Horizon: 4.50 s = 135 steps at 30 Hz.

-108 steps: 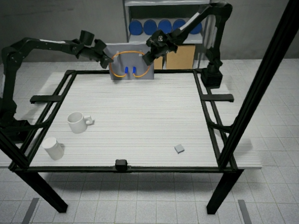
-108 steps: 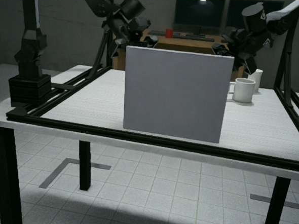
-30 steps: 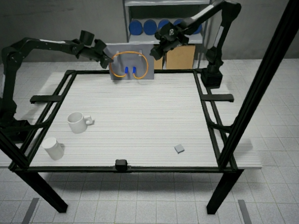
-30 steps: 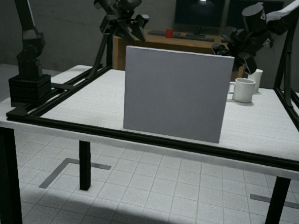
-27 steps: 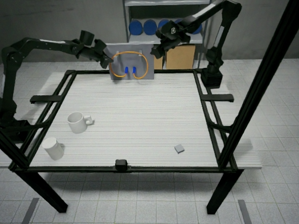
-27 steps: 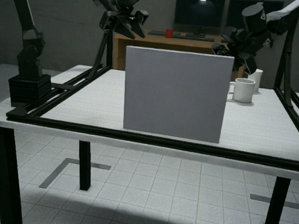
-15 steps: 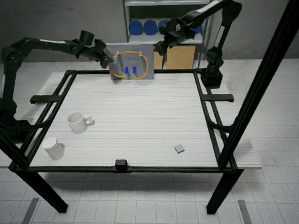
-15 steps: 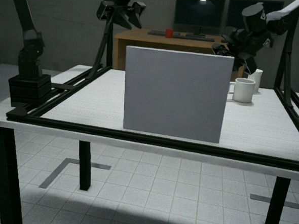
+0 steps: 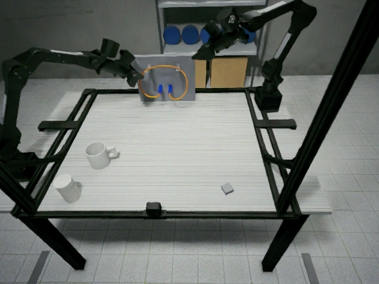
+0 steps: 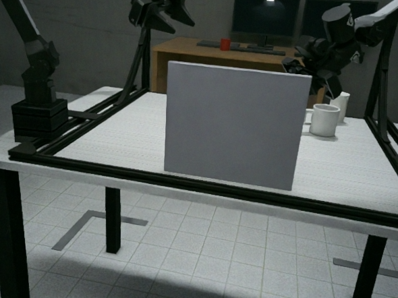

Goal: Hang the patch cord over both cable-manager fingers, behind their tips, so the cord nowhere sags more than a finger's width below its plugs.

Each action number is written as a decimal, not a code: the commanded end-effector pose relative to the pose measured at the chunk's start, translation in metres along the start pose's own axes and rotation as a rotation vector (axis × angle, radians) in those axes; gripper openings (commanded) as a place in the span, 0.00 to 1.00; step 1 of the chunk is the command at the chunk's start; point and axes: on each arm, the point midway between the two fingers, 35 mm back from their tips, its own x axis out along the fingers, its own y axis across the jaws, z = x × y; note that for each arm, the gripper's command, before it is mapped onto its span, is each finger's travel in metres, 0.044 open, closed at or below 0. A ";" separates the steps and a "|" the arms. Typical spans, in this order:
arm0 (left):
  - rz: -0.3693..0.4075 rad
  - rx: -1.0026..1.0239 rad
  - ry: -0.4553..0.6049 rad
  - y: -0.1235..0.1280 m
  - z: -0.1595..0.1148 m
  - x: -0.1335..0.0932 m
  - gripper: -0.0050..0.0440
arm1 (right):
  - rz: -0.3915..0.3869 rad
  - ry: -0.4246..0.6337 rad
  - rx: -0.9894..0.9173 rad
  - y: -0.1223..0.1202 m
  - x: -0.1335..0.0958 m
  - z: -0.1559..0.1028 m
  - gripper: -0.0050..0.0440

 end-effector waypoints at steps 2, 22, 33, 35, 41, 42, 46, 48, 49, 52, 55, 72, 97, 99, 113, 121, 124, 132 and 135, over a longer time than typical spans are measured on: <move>0.004 0.008 -0.034 0.000 0.015 -0.009 0.15 | 0.168 -0.118 -0.040 -0.006 -0.010 0.018 1.00; 0.004 0.011 -0.042 0.000 0.018 -0.012 0.15 | 0.365 -0.540 -0.227 -0.017 -0.059 0.070 1.00; 0.004 0.012 -0.040 0.004 0.014 -0.018 0.15 | 0.365 -0.540 -0.227 -0.017 -0.059 0.070 1.00; 0.004 0.012 -0.040 0.005 0.013 -0.019 0.15 | 0.365 -0.540 -0.227 -0.017 -0.059 0.070 1.00; 0.004 0.013 -0.040 0.006 0.011 -0.022 0.15 | 0.365 -0.540 -0.227 -0.017 -0.059 0.070 1.00; 0.004 0.013 -0.040 0.006 0.010 -0.022 0.15 | 0.365 -0.540 -0.227 -0.017 -0.059 0.070 1.00; 0.005 0.013 -0.040 0.008 0.009 -0.024 0.15 | 0.365 -0.540 -0.227 -0.017 -0.059 0.070 1.00; 0.005 0.013 -0.040 0.008 0.009 -0.025 0.15 | 0.365 -0.540 -0.227 -0.017 -0.059 0.070 1.00; 0.004 0.013 -0.040 0.008 0.009 -0.025 0.15 | 0.365 -0.540 -0.227 -0.017 -0.059 0.070 1.00; 0.005 0.015 -0.046 0.007 0.012 -0.025 0.15 | 0.365 -0.540 -0.227 -0.017 -0.059 0.070 1.00; 0.005 0.014 -0.046 0.007 0.012 -0.025 0.30 | 0.365 -0.540 -0.227 -0.017 -0.059 0.070 1.00; 0.005 0.005 -0.036 -0.026 -0.002 -0.037 1.00 | 0.365 -0.540 -0.227 -0.017 -0.059 0.070 1.00; 0.005 0.013 -0.056 -0.034 0.016 -0.074 1.00 | 0.365 -0.540 -0.227 -0.017 -0.059 0.070 1.00; 0.005 0.014 -0.056 -0.032 0.022 -0.084 1.00 | 0.365 -0.540 -0.227 -0.017 -0.059 0.070 1.00; 0.006 0.015 -0.054 -0.020 0.049 -0.138 1.00 | 0.365 -0.540 -0.227 -0.017 -0.059 0.070 1.00; 0.003 0.015 -0.045 -0.020 0.049 -0.141 1.00 | 0.365 -0.540 -0.227 -0.017 -0.059 0.070 1.00; -0.002 0.013 -0.028 -0.024 0.040 -0.138 1.00 | 0.365 -0.540 -0.227 -0.017 -0.059 0.070 1.00; -0.044 0.061 -0.112 -0.072 0.046 -0.160 1.00 | 0.365 -0.540 -0.227 -0.017 -0.059 0.070 1.00; -0.073 0.088 -0.162 -0.098 0.047 -0.174 1.00 | 0.365 -0.540 -0.227 -0.017 -0.059 0.070 1.00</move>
